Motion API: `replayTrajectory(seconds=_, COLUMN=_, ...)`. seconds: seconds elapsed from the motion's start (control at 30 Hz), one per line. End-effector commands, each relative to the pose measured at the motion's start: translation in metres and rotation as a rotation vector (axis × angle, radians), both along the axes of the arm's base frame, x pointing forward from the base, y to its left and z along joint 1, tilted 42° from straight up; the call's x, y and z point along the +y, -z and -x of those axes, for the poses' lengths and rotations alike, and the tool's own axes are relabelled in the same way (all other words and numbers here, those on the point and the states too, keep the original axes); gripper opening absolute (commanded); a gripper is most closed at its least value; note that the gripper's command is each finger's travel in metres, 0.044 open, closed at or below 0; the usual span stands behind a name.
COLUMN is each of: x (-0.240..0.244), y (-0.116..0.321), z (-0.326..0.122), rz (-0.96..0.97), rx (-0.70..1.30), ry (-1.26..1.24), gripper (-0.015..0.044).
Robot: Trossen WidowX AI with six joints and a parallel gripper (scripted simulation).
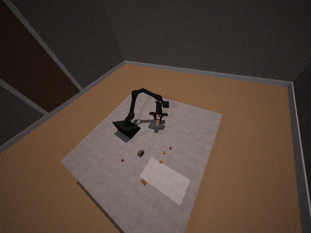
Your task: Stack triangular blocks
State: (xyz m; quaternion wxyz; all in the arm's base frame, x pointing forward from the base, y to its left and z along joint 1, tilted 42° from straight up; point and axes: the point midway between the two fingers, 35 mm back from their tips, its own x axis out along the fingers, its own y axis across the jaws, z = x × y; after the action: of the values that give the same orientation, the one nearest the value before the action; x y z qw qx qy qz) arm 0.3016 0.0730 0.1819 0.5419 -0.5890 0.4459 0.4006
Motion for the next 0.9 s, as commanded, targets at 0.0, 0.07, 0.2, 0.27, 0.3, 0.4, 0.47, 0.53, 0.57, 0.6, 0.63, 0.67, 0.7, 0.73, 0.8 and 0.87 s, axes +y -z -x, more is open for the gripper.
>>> replayTrajectory(seconds=0.0, x=-0.002, y=-0.007, z=0.003, rz=-0.006, rx=-0.006, ry=-0.007, gripper=0.0000)
replayTrajectory(seconds=0.07, x=-0.002, y=-0.007, z=0.003, rz=-0.006, rx=-0.006, ry=-0.007, gripper=0.0000)
replayTrajectory(seconds=0.2, x=-0.003, y=-0.001, z=0.002, rz=-0.052, rx=0.010, ry=0.064, gripper=0.0000)
replayTrajectory(seconds=0.27, x=-0.003, y=0.002, z=0.002, rz=-0.093, rx=0.022, ry=0.117, gripper=0.0000)
replayTrajectory(seconds=0.3, x=-0.004, y=0.003, z=0.002, rz=-0.113, rx=0.028, ry=0.143, gripper=0.0000)
replayTrajectory(seconds=0.4, x=-0.005, y=0.006, z=0.003, rz=-0.173, rx=0.047, ry=0.224, gripper=0.0000)
replayTrajectory(seconds=0.47, x=-0.006, y=0.007, z=0.003, rz=-0.212, rx=0.061, ry=0.278, gripper=0.0000)
replayTrajectory(seconds=0.53, x=-0.006, y=0.009, z=0.003, rz=-0.251, rx=0.075, ry=0.332, gripper=0.0000)
replayTrajectory(seconds=0.57, x=-0.006, y=0.009, z=0.003, rz=-0.271, rx=0.082, ry=0.359, gripper=0.0000)
replayTrajectory(seconds=0.6, x=-0.007, y=0.010, z=0.004, rz=-0.290, rx=0.090, ry=0.386, gripper=0.0000)
replayTrajectory(seconds=0.63, x=-0.007, y=0.011, z=0.004, rz=-0.309, rx=0.097, ry=0.414, gripper=0.0000)
replayTrajectory(seconds=0.67, x=-0.007, y=0.011, z=0.004, rz=-0.329, rx=0.105, ry=0.441, gripper=0.0000)
replayTrajectory(seconds=0.7, x=-0.008, y=0.012, z=0.004, rz=-0.348, rx=0.113, ry=0.468, gripper=0.0000)
replayTrajectory(seconds=0.73, x=-0.008, y=0.012, z=0.004, rz=-0.367, rx=0.121, ry=0.496, gripper=0.0000)
replayTrajectory(seconds=0.8, x=-0.009, y=0.013, z=0.004, rz=-0.405, rx=0.138, ry=0.551, gripper=0.0000)
replayTrajectory(seconds=0.87, x=-0.009, y=0.014, z=0.004, rz=-0.442, rx=0.155, ry=0.606, gripper=0.0000)
